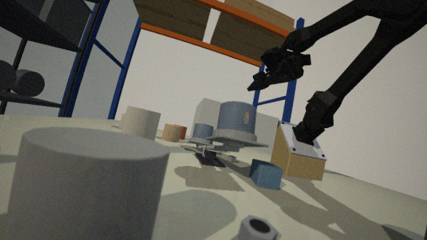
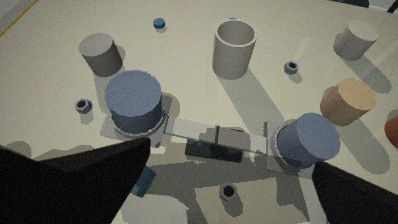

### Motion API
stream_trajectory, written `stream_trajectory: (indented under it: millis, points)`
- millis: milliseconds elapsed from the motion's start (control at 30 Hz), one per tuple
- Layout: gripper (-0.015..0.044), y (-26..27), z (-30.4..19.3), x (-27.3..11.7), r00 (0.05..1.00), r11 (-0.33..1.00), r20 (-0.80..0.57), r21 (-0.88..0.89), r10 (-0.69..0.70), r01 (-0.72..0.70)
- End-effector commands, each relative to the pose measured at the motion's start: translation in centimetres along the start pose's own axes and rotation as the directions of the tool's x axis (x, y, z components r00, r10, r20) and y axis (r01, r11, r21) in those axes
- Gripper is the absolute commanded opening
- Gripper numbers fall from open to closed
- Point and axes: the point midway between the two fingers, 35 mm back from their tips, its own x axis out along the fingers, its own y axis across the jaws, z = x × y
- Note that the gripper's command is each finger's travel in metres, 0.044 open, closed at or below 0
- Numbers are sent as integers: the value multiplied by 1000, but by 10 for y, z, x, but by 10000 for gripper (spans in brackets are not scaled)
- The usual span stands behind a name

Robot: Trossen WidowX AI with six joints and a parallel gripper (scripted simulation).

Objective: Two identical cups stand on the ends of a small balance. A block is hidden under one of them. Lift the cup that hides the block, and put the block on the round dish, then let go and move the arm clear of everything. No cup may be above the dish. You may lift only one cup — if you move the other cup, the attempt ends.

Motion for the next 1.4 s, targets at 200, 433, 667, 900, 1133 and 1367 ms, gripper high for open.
stream_trajectory:
  millis: [200, 433, 667, 900, 1133, 1367]
  points:
    - [440, -11, 1, 13, 995, 996, -96, 94, 17, -8]
    - [440, -26, 9, 24, 982, 955, -187, 295, 35, 22]
    - [440, -44, 16, 39, 958, 871, -283, 481, 49, 98]
    - [440, -61, 20, 60, 922, 759, -383, 616, 58, 208]
    - [440, -79, 22, 82, 880, 610, -471, 715, 59, 342]
    - [440, -96, 22, 107, 833, 430, -551, 765, 53, 479]
